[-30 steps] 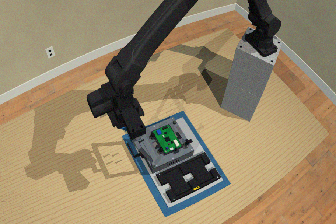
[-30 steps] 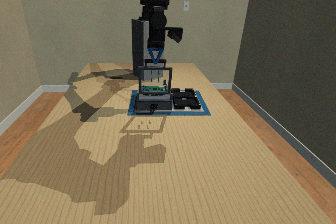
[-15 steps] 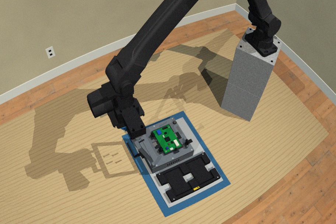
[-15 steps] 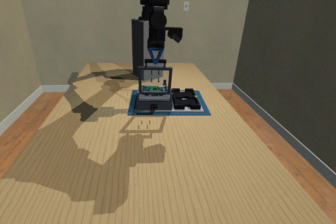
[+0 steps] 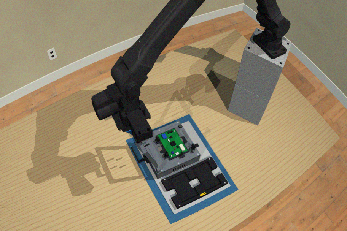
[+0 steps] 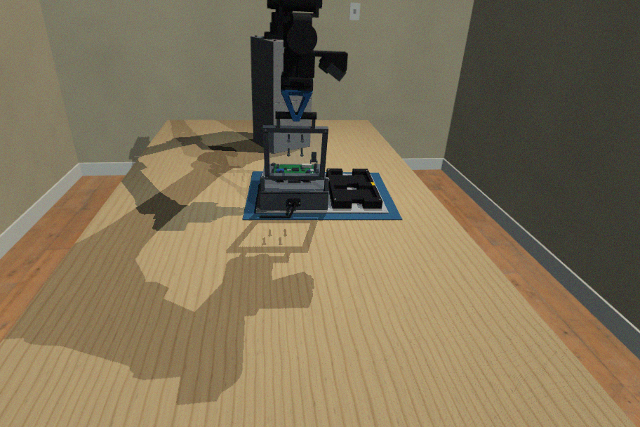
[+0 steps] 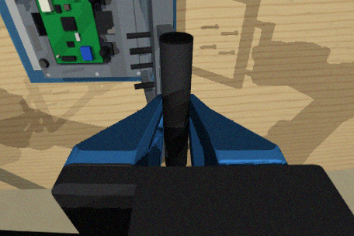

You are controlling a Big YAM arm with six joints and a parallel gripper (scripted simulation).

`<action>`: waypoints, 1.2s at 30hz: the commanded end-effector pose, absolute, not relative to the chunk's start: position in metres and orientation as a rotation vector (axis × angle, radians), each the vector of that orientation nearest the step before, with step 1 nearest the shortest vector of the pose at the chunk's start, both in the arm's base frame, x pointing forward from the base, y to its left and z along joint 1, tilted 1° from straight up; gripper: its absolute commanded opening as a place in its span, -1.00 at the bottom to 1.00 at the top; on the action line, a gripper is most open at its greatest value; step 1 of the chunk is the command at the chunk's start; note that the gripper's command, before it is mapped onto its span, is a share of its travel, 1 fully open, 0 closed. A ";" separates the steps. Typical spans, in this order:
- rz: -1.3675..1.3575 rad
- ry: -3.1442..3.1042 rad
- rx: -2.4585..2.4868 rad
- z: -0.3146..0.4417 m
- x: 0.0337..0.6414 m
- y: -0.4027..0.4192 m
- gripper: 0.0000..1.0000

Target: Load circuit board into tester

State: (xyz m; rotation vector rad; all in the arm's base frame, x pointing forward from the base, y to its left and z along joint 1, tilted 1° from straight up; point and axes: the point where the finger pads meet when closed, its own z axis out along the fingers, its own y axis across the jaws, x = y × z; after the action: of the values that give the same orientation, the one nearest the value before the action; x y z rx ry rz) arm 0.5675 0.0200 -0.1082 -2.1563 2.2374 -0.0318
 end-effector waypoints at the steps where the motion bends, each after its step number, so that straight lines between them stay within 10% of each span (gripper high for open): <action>1: -0.037 2.233 -2.148 -0.096 0.564 0.020 -1.00; 36: -0.039 2.235 -2.147 -0.091 0.537 0.024 -1.00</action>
State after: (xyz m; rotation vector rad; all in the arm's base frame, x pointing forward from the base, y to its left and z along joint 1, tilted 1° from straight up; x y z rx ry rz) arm 0.5431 0.0210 -0.1036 -2.1521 2.2322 -0.0376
